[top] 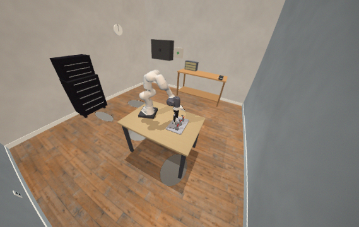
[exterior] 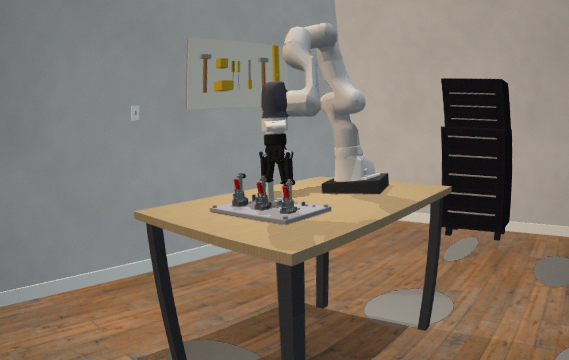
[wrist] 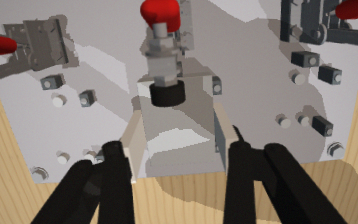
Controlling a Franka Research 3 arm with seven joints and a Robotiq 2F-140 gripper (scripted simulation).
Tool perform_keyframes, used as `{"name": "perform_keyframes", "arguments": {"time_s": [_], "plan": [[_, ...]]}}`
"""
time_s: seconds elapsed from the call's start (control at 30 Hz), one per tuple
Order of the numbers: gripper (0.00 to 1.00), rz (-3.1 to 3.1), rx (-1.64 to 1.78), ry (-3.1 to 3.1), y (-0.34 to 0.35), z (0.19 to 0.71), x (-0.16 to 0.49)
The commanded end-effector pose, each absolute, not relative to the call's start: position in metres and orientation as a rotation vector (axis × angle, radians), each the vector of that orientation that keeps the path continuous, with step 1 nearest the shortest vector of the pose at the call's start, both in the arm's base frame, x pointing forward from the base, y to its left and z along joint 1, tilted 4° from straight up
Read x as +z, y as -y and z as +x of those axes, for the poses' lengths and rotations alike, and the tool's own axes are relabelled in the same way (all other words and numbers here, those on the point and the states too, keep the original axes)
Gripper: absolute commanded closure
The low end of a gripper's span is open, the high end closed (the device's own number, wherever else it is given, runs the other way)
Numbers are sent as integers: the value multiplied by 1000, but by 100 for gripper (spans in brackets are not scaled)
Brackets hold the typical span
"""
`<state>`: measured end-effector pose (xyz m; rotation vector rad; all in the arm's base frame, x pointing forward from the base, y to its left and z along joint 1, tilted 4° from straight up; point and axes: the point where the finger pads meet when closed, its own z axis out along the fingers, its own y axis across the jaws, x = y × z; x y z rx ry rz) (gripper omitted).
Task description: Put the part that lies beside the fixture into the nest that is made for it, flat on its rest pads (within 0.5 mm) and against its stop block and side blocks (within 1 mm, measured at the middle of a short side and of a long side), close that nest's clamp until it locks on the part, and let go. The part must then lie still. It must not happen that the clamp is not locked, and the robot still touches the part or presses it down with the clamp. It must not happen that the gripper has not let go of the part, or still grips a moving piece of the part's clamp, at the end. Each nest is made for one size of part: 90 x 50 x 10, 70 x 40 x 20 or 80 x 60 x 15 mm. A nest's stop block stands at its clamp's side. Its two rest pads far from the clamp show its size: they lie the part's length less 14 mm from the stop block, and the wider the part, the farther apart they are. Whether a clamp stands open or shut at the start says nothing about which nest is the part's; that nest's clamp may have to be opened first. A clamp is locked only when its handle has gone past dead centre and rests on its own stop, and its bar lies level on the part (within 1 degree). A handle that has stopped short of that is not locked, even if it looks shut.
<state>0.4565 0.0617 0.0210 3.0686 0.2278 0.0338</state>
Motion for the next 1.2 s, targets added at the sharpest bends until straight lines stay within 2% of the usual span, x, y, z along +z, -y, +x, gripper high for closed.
{"name": "perform_keyframes", "arguments": {"time_s": [0.0,0.67,0.7,1.17], "plan": [[100,3067,41,-229,-60,458,23],[100,3067,41,-229,-60,458,23],[42,3067,41,-229,-60,458,23],[42,3067,41,-229,-60,458,23]]}}
